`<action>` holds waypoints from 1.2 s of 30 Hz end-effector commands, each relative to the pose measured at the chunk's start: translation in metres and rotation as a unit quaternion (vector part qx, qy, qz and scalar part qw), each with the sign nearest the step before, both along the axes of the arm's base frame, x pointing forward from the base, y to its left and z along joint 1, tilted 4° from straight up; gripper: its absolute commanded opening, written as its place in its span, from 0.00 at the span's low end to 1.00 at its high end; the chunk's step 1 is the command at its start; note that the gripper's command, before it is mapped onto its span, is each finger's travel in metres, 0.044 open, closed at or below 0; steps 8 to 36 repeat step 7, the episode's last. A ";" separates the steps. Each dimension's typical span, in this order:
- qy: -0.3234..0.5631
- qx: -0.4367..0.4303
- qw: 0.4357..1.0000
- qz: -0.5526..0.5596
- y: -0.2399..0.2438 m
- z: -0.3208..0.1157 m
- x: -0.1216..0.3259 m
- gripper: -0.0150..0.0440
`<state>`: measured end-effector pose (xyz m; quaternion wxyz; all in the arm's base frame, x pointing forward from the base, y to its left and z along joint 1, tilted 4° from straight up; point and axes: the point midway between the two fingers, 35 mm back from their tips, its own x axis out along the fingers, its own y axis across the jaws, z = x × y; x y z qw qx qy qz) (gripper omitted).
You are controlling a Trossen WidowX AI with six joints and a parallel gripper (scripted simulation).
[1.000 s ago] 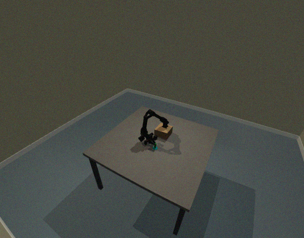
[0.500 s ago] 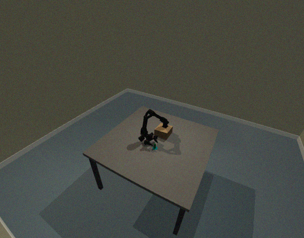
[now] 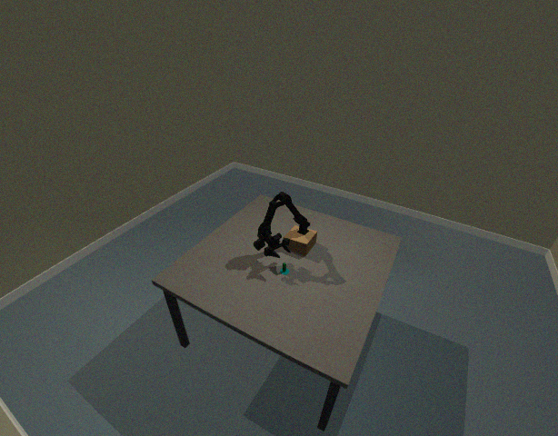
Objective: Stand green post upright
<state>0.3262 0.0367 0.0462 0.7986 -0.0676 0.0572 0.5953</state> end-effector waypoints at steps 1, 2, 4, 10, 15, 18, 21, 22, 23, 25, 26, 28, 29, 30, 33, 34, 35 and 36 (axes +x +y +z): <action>0.049 -0.046 0.997 0.037 0.013 -0.003 -0.004 0.93; 0.078 -0.087 0.991 0.060 0.020 -0.006 -0.005 0.93; 0.130 -0.172 0.972 0.094 0.031 -0.010 -0.007 0.93; 0.187 -0.306 0.927 0.113 0.039 -0.009 -0.008 0.93; 0.187 -0.306 0.927 0.113 0.039 -0.009 -0.008 0.93; 0.187 -0.306 0.927 0.113 0.039 -0.009 -0.008 0.93; 0.187 -0.306 0.927 0.113 0.039 -0.009 -0.008 0.93; 0.187 -0.306 0.927 0.113 0.039 -0.009 -0.008 0.93; 0.187 -0.306 0.927 0.113 0.039 -0.009 -0.008 0.93; 0.187 -0.306 0.927 0.113 0.039 -0.009 -0.008 0.93; 0.187 -0.306 0.927 0.113 0.039 -0.009 -0.008 0.93; 0.187 -0.306 0.927 0.113 0.039 -0.009 -0.008 0.93; 0.187 -0.306 0.927 0.113 0.039 -0.009 -0.008 0.93; 0.187 -0.306 0.927 0.113 0.039 -0.009 -0.008 0.93; 0.187 -0.306 0.927 0.113 0.039 -0.009 -0.008 0.93; 0.187 -0.306 0.927 0.113 0.039 -0.009 -0.008 0.93; 0.187 -0.306 0.927 0.113 0.039 -0.009 -0.008 0.93; 0.187 -0.306 0.927 0.113 0.039 -0.009 -0.008 0.93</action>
